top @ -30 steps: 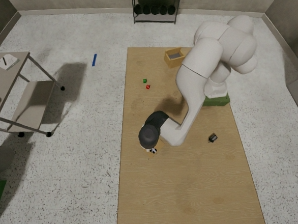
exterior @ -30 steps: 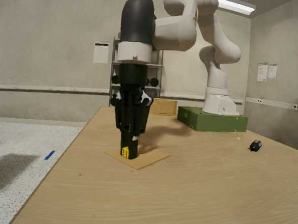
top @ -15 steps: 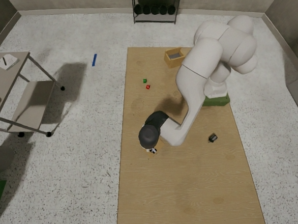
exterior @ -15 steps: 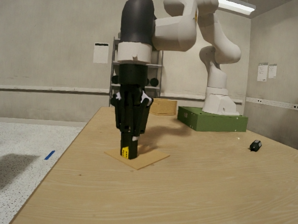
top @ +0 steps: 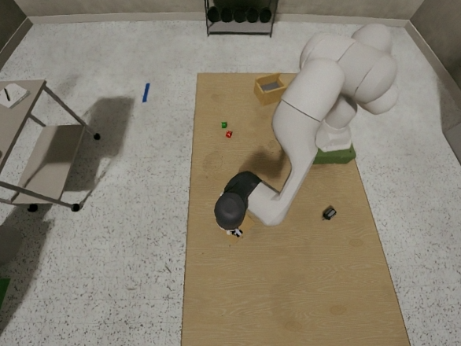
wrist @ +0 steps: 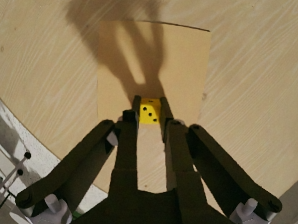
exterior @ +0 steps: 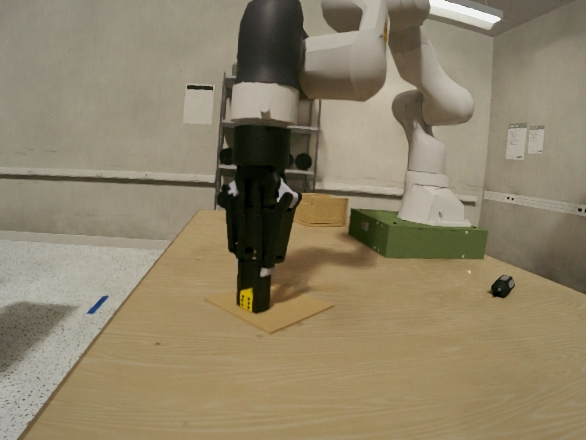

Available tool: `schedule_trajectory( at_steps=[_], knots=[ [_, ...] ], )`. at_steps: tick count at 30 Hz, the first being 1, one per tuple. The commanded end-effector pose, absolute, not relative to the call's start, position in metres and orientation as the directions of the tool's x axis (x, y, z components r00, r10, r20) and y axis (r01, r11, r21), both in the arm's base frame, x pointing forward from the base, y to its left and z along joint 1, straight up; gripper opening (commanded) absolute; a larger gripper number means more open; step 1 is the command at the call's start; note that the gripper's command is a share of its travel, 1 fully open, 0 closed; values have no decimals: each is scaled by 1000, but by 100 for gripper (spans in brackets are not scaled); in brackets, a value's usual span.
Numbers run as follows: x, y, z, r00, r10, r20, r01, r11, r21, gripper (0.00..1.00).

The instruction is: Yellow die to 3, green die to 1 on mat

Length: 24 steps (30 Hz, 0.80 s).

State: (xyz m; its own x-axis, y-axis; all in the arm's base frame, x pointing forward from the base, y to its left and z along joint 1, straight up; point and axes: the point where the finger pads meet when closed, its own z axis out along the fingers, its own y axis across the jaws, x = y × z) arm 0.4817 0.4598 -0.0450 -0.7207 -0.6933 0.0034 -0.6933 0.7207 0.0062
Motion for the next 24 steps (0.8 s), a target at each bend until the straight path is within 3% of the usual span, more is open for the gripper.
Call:
schedule_trajectory(
  at_steps=[1, 14, 24],
  knots=[
    [483, 461, -45, -724, -690, -1, -690, 724, 4, 21],
    [483, 461, -45, -724, -690, -1, -690, 724, 4, 23],
    [483, 461, -45, -724, -690, -1, -690, 724, 4, 32]
  ],
)
